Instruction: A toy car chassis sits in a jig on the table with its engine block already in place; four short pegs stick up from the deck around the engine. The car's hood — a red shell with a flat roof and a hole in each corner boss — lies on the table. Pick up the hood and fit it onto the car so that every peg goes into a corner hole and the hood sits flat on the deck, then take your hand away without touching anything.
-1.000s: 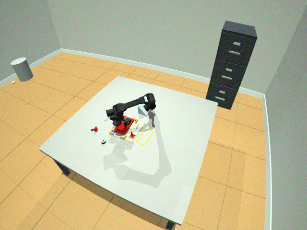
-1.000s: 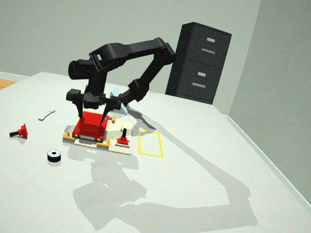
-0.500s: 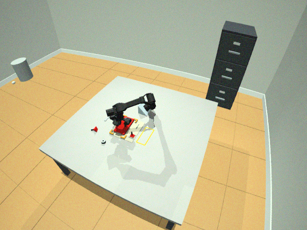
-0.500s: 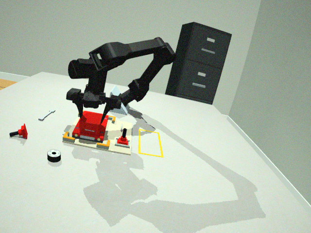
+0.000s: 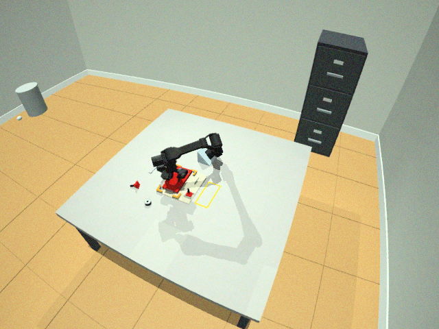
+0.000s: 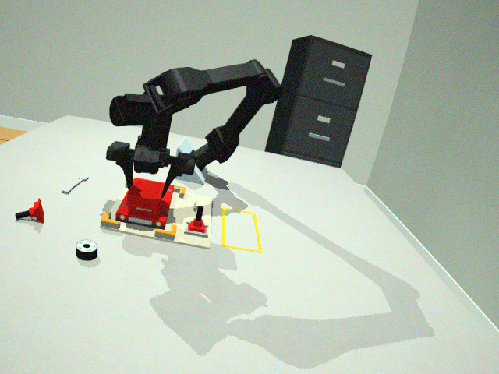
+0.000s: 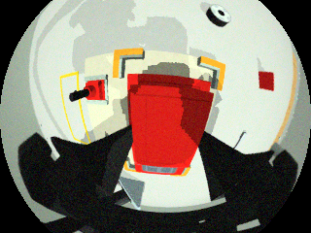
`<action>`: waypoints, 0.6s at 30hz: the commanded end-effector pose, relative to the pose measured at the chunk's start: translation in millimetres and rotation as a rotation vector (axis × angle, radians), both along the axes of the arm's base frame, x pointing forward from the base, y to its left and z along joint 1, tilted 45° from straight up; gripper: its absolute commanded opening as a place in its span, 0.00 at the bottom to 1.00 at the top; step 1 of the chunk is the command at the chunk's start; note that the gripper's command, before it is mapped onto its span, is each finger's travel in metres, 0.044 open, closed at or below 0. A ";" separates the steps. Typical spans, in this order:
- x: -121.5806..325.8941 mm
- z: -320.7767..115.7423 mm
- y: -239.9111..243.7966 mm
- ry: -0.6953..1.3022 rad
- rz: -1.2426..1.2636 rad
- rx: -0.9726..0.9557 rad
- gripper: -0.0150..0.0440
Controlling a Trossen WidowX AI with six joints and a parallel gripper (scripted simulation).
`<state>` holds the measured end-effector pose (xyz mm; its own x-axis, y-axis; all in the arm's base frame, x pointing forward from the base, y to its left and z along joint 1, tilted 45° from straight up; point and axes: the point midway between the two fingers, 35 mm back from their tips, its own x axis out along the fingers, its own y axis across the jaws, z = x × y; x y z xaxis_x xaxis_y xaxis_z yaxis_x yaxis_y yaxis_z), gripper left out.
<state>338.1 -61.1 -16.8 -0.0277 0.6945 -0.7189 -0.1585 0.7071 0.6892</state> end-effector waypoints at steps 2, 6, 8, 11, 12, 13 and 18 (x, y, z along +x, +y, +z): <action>-0.5 -1.6 1.2 0.001 0.001 0.000 0.25; -0.5 -2.6 2.2 0.001 0.001 0.000 0.25; -0.5 -3.1 2.7 0.001 0.000 0.000 0.25; -0.6 -3.9 3.4 0.001 0.000 0.000 0.25; -0.6 -4.1 3.7 0.001 0.000 0.000 0.25; -0.6 -4.4 3.9 0.001 0.000 0.000 0.25; -0.7 -5.6 5.2 0.001 0.000 0.001 0.25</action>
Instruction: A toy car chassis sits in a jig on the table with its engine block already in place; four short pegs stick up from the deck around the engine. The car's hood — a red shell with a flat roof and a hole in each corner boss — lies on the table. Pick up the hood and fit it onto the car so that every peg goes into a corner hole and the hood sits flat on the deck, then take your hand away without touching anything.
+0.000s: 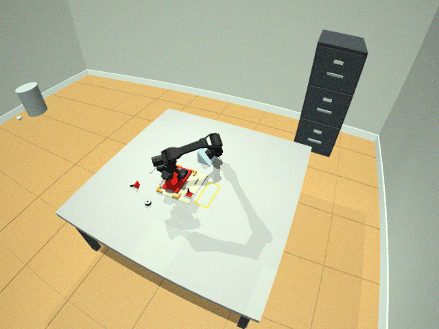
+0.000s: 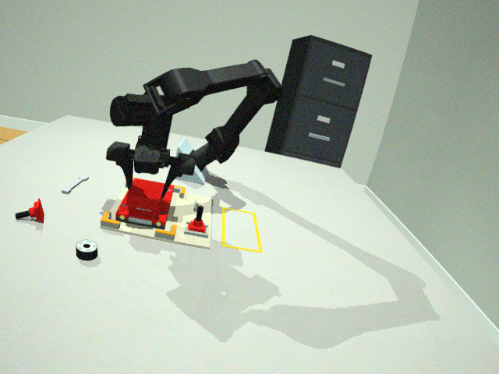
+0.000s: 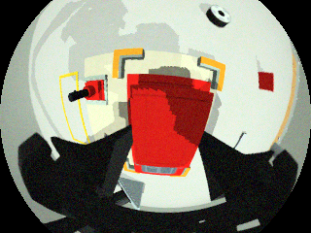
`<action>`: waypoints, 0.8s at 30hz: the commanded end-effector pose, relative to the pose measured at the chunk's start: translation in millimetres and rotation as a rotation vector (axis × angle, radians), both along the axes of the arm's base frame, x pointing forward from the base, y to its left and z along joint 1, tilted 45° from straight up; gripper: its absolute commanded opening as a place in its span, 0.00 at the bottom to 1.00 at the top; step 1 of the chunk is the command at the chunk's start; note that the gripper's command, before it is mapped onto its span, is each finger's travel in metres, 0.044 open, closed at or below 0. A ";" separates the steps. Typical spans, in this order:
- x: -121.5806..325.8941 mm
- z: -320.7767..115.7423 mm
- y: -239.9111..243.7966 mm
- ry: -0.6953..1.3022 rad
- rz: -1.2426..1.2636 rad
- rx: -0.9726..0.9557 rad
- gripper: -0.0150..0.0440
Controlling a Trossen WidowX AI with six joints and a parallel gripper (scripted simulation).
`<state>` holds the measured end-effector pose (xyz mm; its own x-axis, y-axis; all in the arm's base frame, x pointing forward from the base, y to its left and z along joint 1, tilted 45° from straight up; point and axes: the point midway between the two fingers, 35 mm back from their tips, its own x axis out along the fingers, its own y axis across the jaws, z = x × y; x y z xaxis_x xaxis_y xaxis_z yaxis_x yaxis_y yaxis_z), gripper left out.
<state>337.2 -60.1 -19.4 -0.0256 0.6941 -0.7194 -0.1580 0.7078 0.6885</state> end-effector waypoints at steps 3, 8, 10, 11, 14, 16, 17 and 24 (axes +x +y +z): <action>0.1 -3.8 4.8 0.002 0.002 0.001 0.25; 0.1 -5.1 6.1 0.002 0.002 0.002 0.25; 0.0 -5.6 6.6 0.003 0.002 0.002 0.25; 0.0 -5.8 6.9 0.003 0.002 0.002 0.25; 0.0 -6.6 7.6 0.003 0.002 0.002 0.25; -0.1 -7.1 8.1 0.003 0.002 0.002 0.25; -0.1 -7.3 8.4 0.003 0.002 0.002 0.25; 0.3 -9.0 9.6 0.004 0.000 0.002 0.25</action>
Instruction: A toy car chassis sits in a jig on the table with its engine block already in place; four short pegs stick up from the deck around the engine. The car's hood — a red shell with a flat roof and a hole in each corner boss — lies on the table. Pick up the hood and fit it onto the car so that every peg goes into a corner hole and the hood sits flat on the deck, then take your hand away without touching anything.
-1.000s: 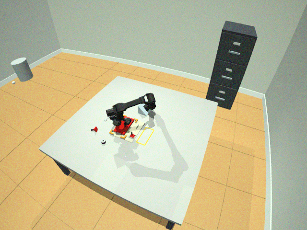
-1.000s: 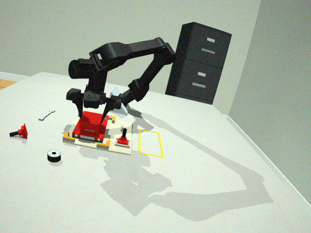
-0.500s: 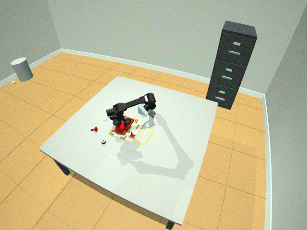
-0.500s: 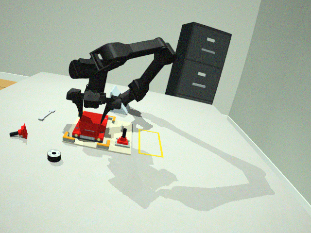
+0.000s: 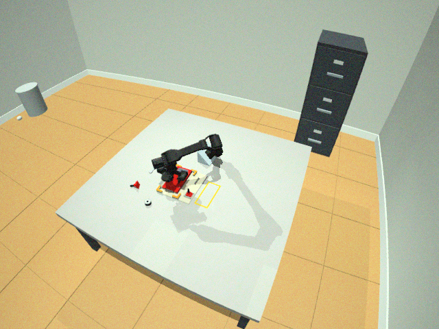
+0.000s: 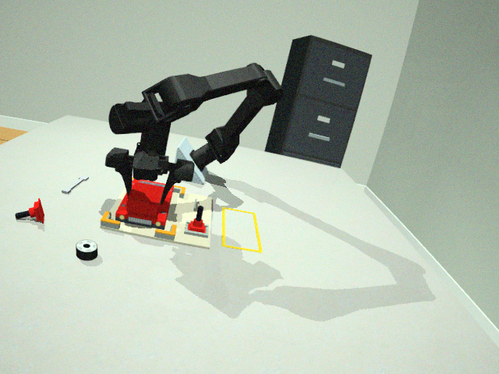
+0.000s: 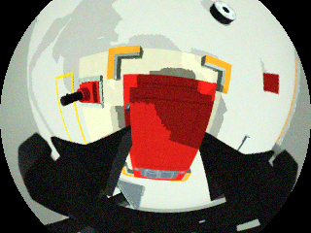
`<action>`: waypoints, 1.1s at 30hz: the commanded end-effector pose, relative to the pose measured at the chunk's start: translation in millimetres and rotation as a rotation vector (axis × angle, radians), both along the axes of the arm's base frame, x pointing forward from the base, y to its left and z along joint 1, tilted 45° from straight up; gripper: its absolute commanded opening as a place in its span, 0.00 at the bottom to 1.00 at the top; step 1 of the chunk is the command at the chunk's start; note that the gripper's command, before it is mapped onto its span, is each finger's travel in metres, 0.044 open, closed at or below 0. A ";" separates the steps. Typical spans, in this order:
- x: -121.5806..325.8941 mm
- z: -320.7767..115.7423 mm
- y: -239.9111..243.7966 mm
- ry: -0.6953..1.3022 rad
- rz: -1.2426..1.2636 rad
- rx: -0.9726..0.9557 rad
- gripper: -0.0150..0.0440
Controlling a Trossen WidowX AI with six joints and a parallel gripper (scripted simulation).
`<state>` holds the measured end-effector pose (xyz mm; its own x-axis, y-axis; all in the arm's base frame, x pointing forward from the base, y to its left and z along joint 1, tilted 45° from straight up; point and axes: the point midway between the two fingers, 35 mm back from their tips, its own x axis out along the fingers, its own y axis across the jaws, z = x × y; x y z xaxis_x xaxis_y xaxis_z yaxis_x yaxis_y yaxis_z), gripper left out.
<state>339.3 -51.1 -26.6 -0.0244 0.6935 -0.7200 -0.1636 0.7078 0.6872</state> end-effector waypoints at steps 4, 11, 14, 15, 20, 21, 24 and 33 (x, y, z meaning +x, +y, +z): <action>-1.2 -1.4 0.7 0.006 -0.001 0.002 0.25; -0.6 -1.1 0.6 0.003 0.000 0.002 0.43; -0.6 -1.1 0.6 0.003 0.000 0.002 0.57; -0.6 -1.1 0.6 0.003 0.000 0.002 0.61; -0.6 -1.1 0.6 0.003 0.000 0.002 0.83; -0.6 -1.1 0.6 0.003 0.000 0.002 0.88; -0.6 -1.1 0.6 0.003 0.000 0.002 1.00; 3.2 35.8 -37.5 0.007 0.003 0.003 1.00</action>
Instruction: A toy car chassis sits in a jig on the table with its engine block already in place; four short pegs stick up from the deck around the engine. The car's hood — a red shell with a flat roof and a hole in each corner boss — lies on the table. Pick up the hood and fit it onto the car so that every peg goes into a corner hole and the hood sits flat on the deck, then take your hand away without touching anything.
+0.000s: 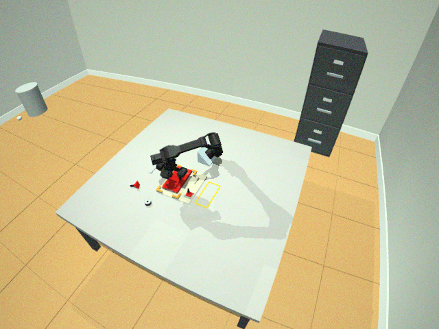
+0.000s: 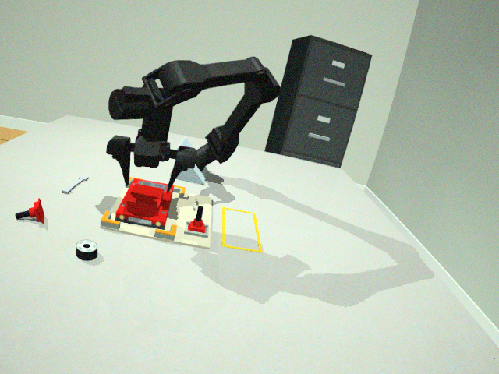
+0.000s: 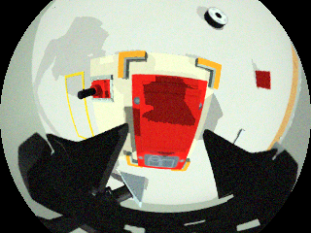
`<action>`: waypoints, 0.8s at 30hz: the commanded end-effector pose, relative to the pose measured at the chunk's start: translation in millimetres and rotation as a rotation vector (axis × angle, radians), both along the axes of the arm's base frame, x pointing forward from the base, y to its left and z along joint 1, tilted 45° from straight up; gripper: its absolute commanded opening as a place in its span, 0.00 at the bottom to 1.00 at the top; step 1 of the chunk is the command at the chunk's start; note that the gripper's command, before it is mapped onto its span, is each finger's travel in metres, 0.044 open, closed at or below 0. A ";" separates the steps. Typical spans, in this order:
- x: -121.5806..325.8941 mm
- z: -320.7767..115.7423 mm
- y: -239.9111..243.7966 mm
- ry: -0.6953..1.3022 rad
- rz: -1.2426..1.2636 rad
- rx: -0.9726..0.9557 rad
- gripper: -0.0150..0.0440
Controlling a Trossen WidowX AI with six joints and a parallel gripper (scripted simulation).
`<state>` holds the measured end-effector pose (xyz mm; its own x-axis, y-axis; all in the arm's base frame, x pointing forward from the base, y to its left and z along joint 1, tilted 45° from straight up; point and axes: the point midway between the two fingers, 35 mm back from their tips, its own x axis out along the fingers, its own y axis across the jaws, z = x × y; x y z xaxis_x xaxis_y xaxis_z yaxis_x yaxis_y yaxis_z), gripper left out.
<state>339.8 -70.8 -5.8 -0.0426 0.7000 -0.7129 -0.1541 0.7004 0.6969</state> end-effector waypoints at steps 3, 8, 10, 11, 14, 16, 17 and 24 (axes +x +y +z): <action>1.6 30.2 -31.6 -0.010 -0.001 -0.004 1.00; 1.5 31.3 -32.6 -0.010 -0.001 -0.004 1.00; 1.5 31.3 -32.6 -0.010 -0.001 -0.004 1.00; 1.5 31.3 -32.6 -0.010 -0.001 -0.004 1.00; 1.5 31.3 -32.6 -0.010 -0.001 -0.004 1.00; 1.5 31.3 -32.6 -0.010 -0.001 -0.004 1.00; 1.5 31.3 -32.6 -0.010 -0.001 -0.004 1.00; 1.5 31.3 -32.6 -0.010 -0.001 -0.004 1.00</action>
<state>341.5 -103.2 25.6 -0.0319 0.6983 -0.7151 -0.1558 0.7032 0.6937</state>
